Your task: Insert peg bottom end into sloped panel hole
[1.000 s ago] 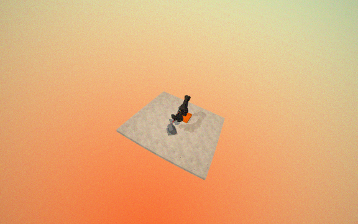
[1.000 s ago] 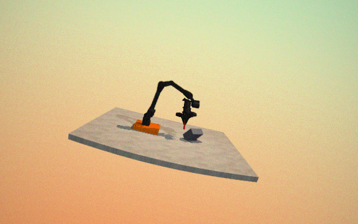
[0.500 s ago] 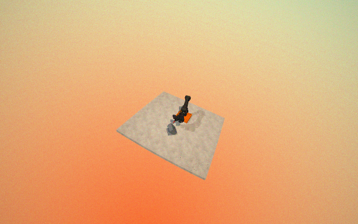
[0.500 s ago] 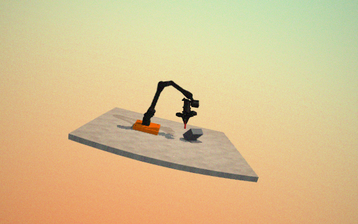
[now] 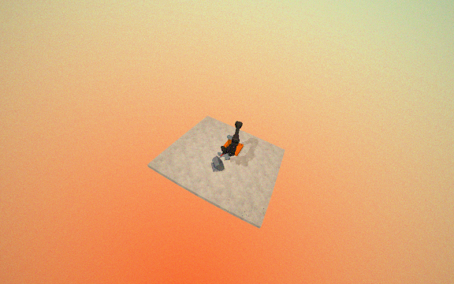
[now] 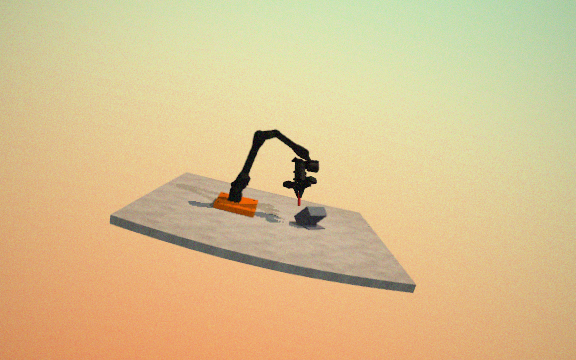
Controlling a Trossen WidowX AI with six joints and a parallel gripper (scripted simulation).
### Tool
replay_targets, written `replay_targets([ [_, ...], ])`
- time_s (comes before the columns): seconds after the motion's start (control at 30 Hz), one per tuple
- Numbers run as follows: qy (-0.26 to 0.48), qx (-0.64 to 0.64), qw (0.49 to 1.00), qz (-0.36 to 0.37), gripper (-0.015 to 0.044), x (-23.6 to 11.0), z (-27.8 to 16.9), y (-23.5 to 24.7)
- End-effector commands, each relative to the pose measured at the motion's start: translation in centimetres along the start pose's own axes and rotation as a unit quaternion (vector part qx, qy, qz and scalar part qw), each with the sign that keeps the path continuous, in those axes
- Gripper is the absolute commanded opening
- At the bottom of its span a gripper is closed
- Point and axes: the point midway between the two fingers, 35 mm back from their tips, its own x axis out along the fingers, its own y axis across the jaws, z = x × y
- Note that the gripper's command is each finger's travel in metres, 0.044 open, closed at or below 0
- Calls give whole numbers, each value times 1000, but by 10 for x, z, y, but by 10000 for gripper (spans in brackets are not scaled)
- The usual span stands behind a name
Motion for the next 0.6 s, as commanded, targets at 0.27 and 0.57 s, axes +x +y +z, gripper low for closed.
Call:
replay_targets([
  [0.27, -1, -4, 1000, -29, 0, -7, 11, 6],
  [0.57, -4, -8, 999, -50, 0, -14, 19, 10],
])
